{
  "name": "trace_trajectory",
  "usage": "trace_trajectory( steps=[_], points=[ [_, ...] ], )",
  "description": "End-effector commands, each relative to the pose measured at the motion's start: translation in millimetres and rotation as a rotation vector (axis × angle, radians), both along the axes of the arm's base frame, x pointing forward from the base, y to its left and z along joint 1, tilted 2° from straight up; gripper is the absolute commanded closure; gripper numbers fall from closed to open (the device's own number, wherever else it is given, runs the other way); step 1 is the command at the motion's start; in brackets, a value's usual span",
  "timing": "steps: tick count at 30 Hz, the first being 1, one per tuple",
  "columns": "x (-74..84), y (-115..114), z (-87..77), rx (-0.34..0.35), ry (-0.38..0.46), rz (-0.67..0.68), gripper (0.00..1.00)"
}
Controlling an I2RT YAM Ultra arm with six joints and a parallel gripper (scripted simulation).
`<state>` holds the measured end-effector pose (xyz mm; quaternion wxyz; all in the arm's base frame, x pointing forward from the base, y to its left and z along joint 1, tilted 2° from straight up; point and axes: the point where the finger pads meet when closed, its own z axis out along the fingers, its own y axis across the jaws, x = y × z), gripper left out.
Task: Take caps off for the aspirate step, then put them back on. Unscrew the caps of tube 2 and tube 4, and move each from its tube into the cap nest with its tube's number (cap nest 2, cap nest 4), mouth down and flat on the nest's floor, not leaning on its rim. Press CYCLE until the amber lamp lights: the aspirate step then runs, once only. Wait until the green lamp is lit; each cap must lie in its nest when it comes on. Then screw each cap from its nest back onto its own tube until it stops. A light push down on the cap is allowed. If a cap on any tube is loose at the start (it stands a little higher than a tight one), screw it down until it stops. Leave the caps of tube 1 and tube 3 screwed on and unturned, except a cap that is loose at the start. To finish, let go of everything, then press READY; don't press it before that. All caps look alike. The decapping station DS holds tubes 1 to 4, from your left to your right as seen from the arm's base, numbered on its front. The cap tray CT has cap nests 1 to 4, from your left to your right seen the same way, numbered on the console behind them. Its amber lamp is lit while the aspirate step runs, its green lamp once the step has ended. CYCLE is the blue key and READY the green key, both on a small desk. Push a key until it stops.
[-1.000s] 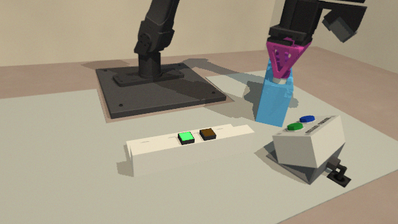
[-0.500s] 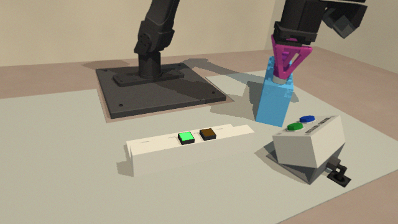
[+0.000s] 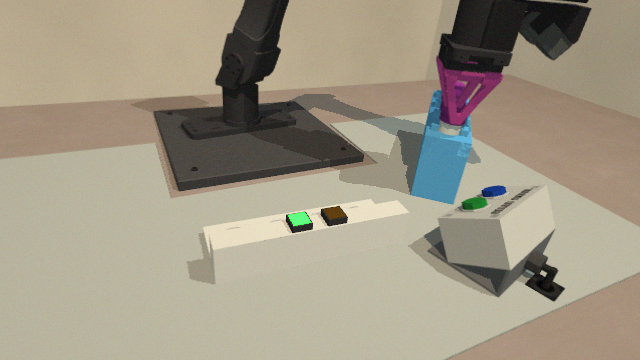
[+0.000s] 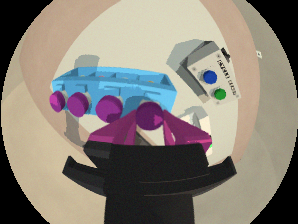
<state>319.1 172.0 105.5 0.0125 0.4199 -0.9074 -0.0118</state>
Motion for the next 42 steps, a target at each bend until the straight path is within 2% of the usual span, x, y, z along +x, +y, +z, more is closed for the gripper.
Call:
trace_trajectory(
  steps=[1,2,17,19,27,36,37,42],
  points=[
    [1.5,0.7,3.7,0.007,-0.011,0.004,1.0],
    [1.5,0.7,3.7,0.007,-0.011,0.004,1.0],
    [1.6,0.6,3.5,-0.007,-0.004,-0.496,1.0],
    [1.6,0.6,3.5,-0.007,-0.004,-0.496,1.0],
    [1.6,0.6,3.5,-0.015,0.0,-0.763,1.0],
    [1.6,0.6,3.5,-0.015,0.001,-0.781,1.0],
    [1.6,0.6,2.5,-0.015,0.001,-0.781,0.51],
    [1.6,0.6,2.5,-0.015,0.001,-0.781,0.51]
  ],
)
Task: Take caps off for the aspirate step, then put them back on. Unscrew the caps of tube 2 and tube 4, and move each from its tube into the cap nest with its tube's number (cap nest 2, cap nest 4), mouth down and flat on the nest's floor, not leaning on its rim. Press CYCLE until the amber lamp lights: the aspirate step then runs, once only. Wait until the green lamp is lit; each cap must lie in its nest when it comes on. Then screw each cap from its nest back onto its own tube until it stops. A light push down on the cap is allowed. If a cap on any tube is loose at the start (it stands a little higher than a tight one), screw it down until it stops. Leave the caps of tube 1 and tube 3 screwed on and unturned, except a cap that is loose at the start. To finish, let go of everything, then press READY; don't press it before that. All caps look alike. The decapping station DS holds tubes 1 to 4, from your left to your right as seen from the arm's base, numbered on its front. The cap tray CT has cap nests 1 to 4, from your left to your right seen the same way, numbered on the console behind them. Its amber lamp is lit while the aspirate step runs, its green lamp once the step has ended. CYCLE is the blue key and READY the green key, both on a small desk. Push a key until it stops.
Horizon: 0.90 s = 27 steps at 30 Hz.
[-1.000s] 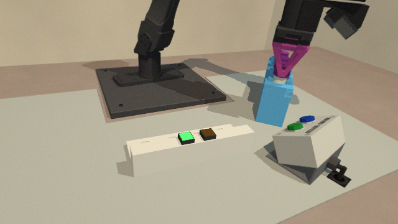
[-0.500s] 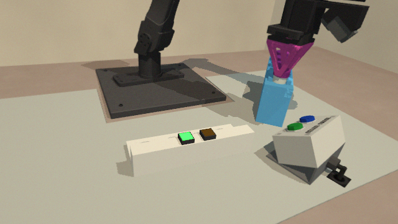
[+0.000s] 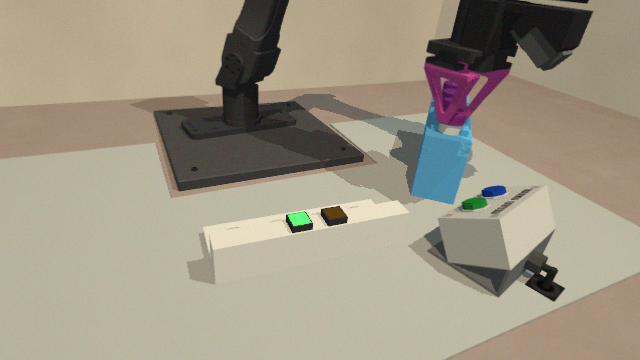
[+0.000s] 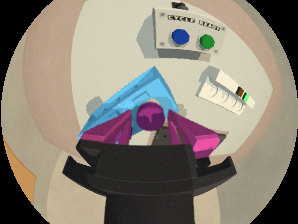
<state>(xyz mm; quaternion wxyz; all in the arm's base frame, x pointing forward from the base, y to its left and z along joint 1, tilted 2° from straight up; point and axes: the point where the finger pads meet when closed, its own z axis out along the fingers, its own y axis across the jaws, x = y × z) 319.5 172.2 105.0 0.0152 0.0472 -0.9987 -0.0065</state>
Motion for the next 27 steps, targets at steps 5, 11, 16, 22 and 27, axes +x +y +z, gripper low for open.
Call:
trace_trajectory(
  steps=[5,11,16,22,27],
  points=[
    [1.1,0.4,3.0,0.006,-0.009,-0.009,0.51],
    [1.1,0.5,4.1,0.01,-0.011,0.151,0.51],
    [1.1,0.5,4.1,0.015,-0.014,0.35,0.51],
    [1.1,0.5,4.1,0.021,-0.017,0.59,0.51],
    [0.9,0.3,4.1,0.025,-0.02,0.75,0.51]
  ],
)
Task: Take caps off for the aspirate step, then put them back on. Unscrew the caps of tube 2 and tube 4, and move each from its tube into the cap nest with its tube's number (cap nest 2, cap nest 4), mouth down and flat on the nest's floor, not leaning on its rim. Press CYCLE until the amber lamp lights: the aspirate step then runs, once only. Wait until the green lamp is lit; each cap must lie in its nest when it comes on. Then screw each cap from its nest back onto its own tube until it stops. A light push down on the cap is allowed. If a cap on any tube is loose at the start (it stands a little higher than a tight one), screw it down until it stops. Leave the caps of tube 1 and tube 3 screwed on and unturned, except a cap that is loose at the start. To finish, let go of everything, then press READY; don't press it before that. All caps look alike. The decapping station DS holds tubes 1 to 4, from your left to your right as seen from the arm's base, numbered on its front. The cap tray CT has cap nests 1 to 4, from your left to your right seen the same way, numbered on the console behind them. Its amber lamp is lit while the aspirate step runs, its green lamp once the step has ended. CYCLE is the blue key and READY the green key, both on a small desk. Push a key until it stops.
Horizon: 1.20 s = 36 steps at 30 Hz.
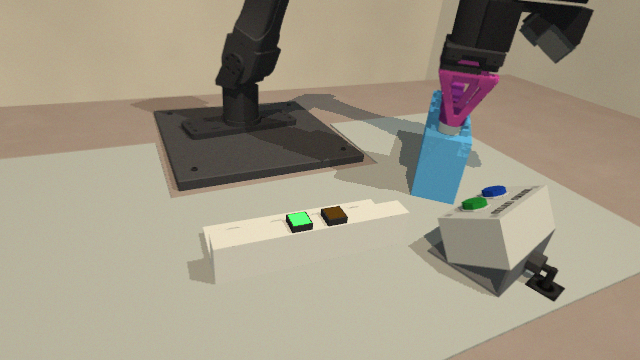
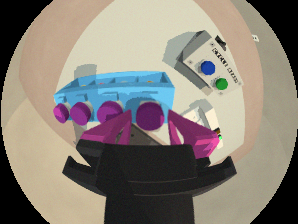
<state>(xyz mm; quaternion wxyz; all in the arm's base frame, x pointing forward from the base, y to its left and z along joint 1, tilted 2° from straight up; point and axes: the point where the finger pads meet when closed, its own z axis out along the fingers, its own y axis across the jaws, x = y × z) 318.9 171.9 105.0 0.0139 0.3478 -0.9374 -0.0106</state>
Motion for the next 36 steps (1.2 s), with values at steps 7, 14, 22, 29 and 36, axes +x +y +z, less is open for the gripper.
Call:
trace_trajectory(
  steps=[7,14,22,29,36],
  points=[
    [1.2,0.3,4.1,0.017,-0.017,0.374,0.51],
    [0.8,0.1,4.1,0.025,-0.02,0.654,0.51],
    [0.6,-0.1,4.1,0.031,-0.023,0.894,0.51],
    [0.5,-0.1,4.1,0.039,-0.026,1.174,0.51],
    [0.5,-0.2,4.1,0.044,-0.029,1.374,0.51]
  ],
)
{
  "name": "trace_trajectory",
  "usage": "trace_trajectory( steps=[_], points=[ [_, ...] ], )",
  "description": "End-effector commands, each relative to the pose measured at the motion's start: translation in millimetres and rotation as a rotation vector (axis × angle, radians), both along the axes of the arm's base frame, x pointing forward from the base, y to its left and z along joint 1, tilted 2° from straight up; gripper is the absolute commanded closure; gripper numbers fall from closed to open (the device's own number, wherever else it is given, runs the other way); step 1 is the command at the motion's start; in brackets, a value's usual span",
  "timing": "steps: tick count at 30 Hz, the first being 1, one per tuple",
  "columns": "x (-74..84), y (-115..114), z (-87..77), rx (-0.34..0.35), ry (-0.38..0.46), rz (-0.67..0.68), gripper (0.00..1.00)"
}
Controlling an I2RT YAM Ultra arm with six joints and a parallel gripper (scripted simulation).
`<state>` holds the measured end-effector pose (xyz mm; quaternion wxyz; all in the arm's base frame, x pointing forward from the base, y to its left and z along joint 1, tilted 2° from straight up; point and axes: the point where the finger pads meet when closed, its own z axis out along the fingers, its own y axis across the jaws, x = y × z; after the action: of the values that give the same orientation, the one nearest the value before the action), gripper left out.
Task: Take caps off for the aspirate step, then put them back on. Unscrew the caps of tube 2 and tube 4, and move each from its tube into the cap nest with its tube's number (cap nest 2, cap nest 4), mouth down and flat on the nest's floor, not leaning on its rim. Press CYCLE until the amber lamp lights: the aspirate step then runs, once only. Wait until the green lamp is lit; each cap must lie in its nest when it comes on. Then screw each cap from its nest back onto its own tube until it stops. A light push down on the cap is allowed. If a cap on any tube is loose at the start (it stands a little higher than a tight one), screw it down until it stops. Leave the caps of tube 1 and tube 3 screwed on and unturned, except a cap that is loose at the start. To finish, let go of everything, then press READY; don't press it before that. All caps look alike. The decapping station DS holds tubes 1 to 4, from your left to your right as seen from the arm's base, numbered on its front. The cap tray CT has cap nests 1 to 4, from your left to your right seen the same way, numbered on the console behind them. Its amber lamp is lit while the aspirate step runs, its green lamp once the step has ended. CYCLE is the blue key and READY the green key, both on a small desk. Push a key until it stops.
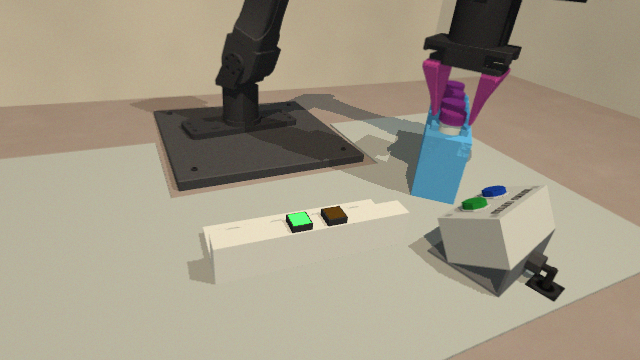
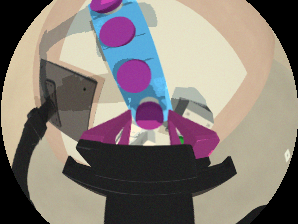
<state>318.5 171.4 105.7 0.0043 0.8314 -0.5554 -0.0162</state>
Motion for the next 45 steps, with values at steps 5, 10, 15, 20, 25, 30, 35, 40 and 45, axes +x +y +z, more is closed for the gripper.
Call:
trace_trajectory(
  steps=[5,10,15,20,25,30,35,40,45],
  points=[
    [0.8,0.3,3.2,0.013,-0.013,0.259,0.51],
    [0.8,0.3,2.8,0.013,-0.013,0.259,0.51],
    [0.8,0.3,2.8,0.013,-0.013,0.259,1.0],
    [0.8,0.3,2.8,0.013,-0.013,0.259,1.0],
    [0.8,0.3,2.8,0.013,-0.013,0.259,1.0],
    [0.9,0.2,2.7,0.007,-0.01,0.009,1.0],
    [0.9,0.2,2.6,0.003,-0.008,-0.141,1.0],
    [0.9,0.3,2.4,-0.004,-0.004,-0.39,1.0],
    [0.9,0.3,2.3,-0.011,0.0,-0.64,1.0]
  ],
)
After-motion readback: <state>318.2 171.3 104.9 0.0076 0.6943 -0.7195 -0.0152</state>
